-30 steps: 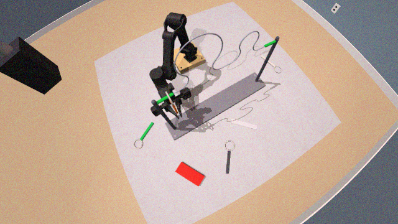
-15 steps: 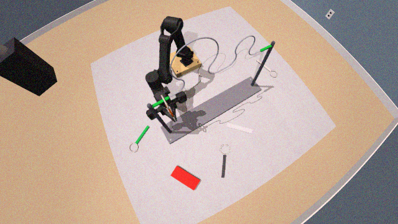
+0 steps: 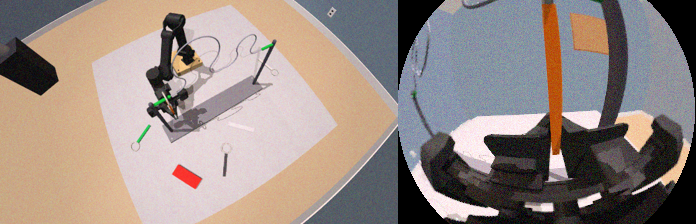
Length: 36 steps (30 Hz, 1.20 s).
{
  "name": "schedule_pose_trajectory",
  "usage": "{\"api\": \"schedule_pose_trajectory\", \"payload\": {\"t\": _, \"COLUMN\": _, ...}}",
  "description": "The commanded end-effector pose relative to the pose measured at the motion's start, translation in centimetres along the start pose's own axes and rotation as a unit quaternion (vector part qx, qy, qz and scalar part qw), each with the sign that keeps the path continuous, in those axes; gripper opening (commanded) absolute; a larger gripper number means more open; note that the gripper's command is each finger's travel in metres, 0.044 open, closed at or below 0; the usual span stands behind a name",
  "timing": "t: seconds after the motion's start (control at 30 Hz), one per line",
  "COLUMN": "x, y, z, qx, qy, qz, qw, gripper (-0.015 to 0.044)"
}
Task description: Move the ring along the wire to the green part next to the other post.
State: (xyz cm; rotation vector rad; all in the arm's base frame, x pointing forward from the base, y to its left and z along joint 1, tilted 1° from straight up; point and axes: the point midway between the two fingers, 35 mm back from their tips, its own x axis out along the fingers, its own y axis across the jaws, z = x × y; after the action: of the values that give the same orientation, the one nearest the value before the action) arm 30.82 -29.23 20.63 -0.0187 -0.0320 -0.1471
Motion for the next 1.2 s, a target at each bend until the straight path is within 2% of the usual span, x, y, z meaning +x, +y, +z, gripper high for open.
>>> {"api": "schedule_pose_trajectory", "payload": {"t": 0.0, "x": 0.0, "y": 0.0, "z": 0.1, "qx": -0.001, "qy": -0.001, "qz": -0.001, "qw": 1.000, "gripper": -0.0150}}
{"api": "schedule_pose_trajectory", "payload": {"t": 1.17, "x": 0.0, "y": 2.7, "z": 0.1, "qx": 0.005, "qy": 0.000, "qz": -0.001, "qw": 1.000, "gripper": -0.0150}}
